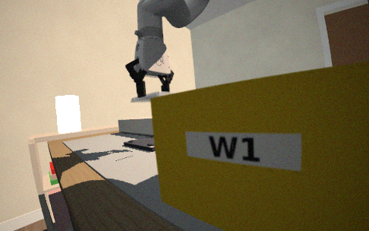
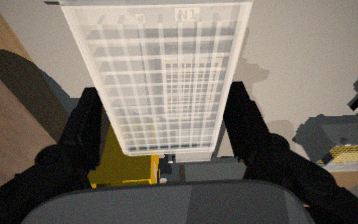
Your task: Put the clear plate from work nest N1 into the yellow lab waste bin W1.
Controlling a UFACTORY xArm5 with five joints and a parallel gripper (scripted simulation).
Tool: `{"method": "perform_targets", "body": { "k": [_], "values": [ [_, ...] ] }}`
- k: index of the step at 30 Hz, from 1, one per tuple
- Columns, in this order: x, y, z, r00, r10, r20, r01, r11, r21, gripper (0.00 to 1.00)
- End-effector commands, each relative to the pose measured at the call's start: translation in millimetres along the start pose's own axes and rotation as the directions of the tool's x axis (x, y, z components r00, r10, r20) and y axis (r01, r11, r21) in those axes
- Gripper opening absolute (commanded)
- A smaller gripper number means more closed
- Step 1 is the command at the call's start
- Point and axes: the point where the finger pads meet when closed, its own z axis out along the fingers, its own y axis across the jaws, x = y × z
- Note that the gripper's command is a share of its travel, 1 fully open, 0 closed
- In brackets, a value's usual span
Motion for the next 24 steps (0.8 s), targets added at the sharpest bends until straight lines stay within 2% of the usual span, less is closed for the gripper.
{"method": "perform_targets", "body": {
  "k": [1, 24],
  "values": [
    [-12, -5, -2.5, 1.000, 0.000, -0.007, 0.000, 1.000, 0.003, 0.00],
    [-60, -22, -2.3, 1.000, 0.000, -0.007, 0.000, 1.000, 0.003, 0.00]
  ]
}}
